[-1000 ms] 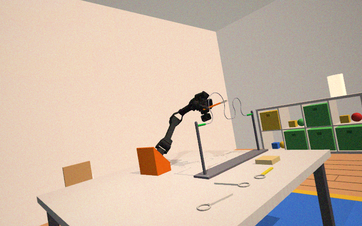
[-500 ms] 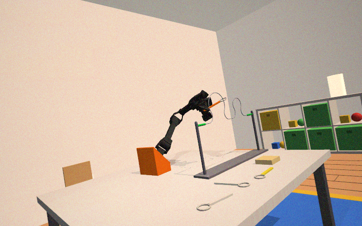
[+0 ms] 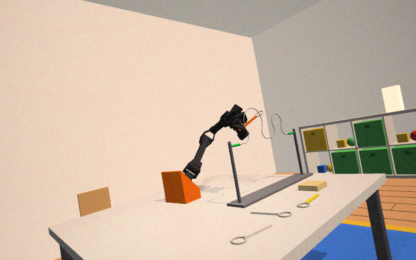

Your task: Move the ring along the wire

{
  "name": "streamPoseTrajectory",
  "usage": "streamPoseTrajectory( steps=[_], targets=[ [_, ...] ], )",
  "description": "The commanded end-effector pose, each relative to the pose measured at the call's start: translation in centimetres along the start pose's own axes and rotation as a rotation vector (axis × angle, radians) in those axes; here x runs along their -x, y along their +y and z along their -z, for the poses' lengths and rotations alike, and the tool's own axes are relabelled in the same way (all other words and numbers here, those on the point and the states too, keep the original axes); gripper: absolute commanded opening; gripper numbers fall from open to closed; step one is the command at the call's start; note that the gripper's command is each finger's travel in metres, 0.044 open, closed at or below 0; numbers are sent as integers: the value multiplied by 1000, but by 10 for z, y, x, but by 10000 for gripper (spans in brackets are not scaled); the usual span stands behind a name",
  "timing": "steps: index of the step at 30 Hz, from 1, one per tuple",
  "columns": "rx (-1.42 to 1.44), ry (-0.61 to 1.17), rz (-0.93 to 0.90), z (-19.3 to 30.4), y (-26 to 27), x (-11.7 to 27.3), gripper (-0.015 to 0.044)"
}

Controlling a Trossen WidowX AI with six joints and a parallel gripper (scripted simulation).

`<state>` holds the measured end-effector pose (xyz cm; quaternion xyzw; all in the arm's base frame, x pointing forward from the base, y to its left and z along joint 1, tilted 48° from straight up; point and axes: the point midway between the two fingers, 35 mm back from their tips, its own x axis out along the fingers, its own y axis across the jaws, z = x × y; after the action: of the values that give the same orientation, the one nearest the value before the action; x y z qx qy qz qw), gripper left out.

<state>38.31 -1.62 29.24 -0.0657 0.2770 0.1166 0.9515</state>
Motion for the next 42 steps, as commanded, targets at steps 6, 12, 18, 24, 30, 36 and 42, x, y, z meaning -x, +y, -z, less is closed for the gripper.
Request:
streamPoseTrajectory(
  steps=[6,12,18,24,30,36,42],
  targets=[
    [-117,-16,-61,-1,2,0,-150],
    [-186,-25,-99,-1,5,0,-150],
    [-254,-34,-136,-1,7,0,-150],
    [-323,-43,-174,-2,9,0,-150],
    [-391,-52,-212,-3,12,0,-150],
    [-460,-61,-250,-3,14,0,-150],
    [-528,-70,-288,-4,16,0,-150]
  ],
)
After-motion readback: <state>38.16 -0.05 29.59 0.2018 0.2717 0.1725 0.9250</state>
